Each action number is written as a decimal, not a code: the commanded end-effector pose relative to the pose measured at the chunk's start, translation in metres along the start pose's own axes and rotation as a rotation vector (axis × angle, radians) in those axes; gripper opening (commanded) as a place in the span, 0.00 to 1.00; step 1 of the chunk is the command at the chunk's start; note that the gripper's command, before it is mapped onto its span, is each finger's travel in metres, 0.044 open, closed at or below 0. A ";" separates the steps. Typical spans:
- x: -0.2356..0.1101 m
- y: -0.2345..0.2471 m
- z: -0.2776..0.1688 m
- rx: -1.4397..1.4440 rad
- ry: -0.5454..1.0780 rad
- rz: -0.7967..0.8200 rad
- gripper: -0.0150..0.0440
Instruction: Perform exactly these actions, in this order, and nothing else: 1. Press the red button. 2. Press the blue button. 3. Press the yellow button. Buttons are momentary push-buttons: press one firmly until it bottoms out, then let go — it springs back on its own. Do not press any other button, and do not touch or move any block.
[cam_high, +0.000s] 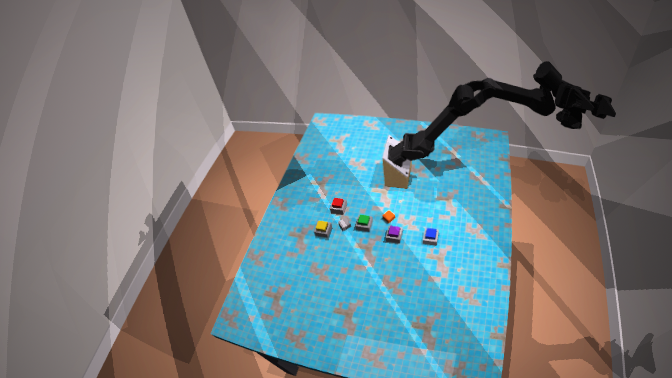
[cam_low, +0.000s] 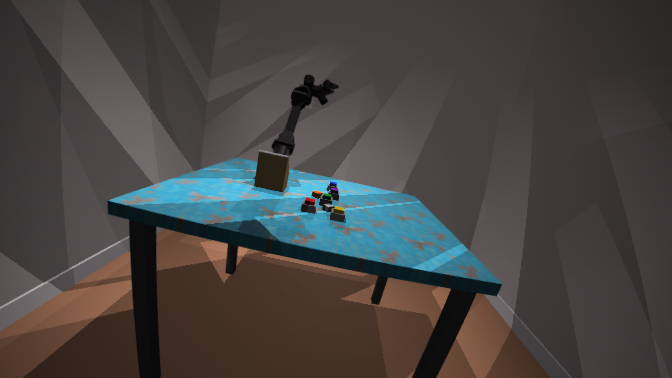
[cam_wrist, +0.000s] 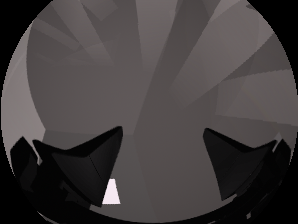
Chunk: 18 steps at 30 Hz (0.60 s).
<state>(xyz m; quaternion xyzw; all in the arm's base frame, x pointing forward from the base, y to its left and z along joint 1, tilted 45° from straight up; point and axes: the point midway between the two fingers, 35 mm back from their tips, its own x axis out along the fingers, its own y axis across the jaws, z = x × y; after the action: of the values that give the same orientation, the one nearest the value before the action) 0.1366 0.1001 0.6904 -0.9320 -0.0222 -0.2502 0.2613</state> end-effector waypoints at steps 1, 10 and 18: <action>0.000 0.000 0.001 -0.014 0.002 0.003 0.93; 0.032 -0.041 0.074 -0.789 0.101 0.015 0.93; 0.082 -0.045 0.175 -1.531 0.092 -0.024 0.93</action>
<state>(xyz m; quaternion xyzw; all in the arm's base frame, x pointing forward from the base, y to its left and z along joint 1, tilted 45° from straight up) 0.2375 0.2014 0.6484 -0.8984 0.1391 -0.2660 -0.3206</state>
